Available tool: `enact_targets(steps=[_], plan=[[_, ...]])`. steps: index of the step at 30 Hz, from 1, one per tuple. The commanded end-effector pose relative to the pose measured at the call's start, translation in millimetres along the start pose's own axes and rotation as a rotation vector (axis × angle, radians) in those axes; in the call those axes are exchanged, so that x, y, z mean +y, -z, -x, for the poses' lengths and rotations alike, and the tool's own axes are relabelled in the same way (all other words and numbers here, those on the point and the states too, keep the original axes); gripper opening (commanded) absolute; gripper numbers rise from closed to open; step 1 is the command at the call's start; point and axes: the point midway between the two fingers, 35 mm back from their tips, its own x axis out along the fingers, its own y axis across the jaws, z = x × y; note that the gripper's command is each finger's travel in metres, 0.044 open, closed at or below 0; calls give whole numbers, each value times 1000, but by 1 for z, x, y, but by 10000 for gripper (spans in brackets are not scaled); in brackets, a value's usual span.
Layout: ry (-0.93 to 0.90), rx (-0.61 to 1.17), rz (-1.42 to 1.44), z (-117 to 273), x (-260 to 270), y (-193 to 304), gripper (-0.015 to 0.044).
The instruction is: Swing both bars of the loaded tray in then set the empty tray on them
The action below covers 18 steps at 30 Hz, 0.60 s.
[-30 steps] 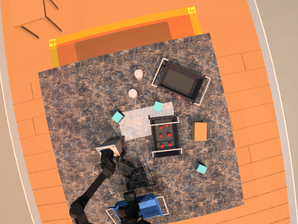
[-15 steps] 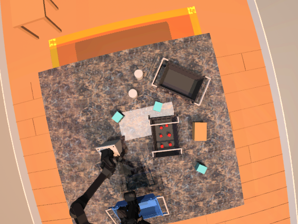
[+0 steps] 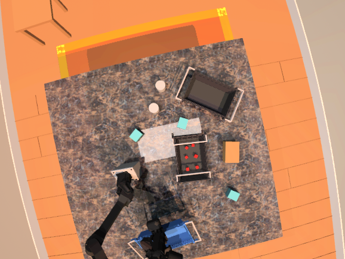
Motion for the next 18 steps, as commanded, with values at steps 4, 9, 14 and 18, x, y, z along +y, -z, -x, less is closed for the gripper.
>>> enact_targets(steps=[4,9,14,18], plan=[[5,18,95,-1,-1,27,0],[21,24,170,-3,-8,46,0],[34,28,245,-6,-16,66,0],[43,32,306,-7,-23,81,0]])
